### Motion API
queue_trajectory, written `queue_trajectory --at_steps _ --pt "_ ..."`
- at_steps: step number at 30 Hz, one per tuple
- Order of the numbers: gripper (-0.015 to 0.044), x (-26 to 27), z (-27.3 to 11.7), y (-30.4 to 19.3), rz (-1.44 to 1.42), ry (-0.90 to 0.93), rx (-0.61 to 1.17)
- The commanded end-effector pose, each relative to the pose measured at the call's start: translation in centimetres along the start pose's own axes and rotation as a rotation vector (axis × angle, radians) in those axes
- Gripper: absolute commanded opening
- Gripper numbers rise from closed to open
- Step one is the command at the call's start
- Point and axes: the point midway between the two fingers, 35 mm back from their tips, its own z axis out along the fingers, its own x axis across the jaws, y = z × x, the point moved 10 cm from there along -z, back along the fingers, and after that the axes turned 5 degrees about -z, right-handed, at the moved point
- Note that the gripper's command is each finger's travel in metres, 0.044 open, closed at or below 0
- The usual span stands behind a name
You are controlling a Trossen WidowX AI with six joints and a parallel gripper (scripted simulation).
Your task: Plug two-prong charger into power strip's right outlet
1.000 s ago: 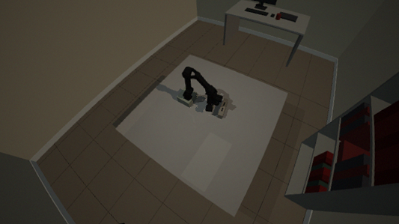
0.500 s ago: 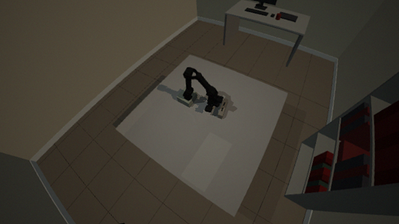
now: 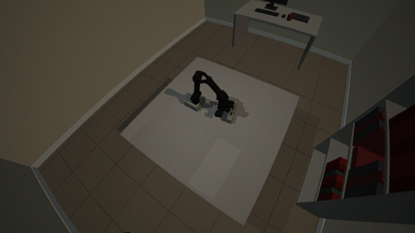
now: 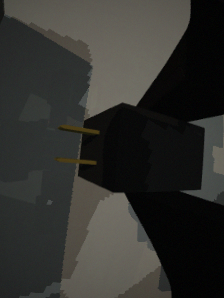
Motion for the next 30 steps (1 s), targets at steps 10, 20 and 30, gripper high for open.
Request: queue_trajectory --at_steps 10,20,30 --pt "0.0000 -0.3 -0.1 1.5 0.030 0.006 0.000" --pt "0.0000 -0.4 0.0 2.7 0.050 0.007 0.000" --pt "0.0000 -0.3 0.0 3.0 0.055 0.007 0.000"
